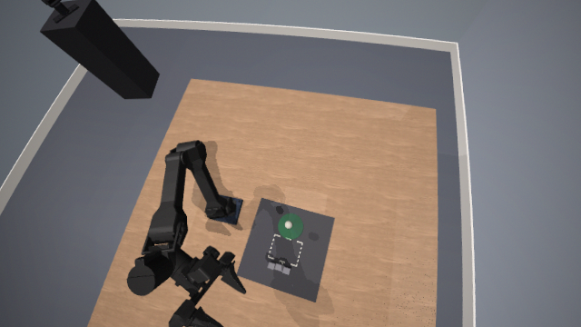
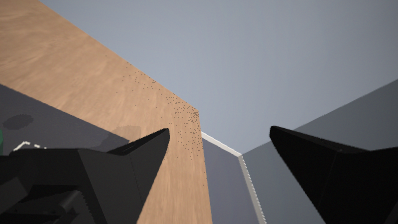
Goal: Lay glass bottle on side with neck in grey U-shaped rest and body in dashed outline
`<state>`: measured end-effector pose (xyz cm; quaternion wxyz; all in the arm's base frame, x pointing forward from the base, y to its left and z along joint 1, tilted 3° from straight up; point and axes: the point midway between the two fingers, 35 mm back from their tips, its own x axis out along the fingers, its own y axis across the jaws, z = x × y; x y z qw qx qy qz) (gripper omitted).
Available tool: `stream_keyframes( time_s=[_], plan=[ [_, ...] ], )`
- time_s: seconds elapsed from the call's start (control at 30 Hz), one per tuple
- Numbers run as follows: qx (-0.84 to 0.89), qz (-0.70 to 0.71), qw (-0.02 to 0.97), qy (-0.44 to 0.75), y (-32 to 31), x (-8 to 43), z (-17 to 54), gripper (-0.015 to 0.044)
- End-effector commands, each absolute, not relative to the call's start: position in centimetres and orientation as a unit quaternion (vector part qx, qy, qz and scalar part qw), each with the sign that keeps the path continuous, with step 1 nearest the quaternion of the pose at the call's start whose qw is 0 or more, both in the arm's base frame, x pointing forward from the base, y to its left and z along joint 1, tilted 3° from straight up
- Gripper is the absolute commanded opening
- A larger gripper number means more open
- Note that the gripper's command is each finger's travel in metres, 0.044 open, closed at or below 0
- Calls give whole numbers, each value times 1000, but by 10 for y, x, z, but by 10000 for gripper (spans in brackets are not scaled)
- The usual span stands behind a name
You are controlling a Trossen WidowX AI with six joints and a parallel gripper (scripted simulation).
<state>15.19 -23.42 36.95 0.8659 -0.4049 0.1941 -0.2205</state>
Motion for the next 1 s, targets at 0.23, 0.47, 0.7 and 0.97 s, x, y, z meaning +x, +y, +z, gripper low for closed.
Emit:
stream_keyframes(
  time_s=[0.23,0.47,0.7,0.97],
  plan=[
    [-376,-45,883,278,-177,242,305,440],
    [-412,84,836,353,-116,274,262,440],
    [-487,207,741,413,-50,279,227,440],
    [-567,293,629,443,-6,268,206,440]
  ],
)
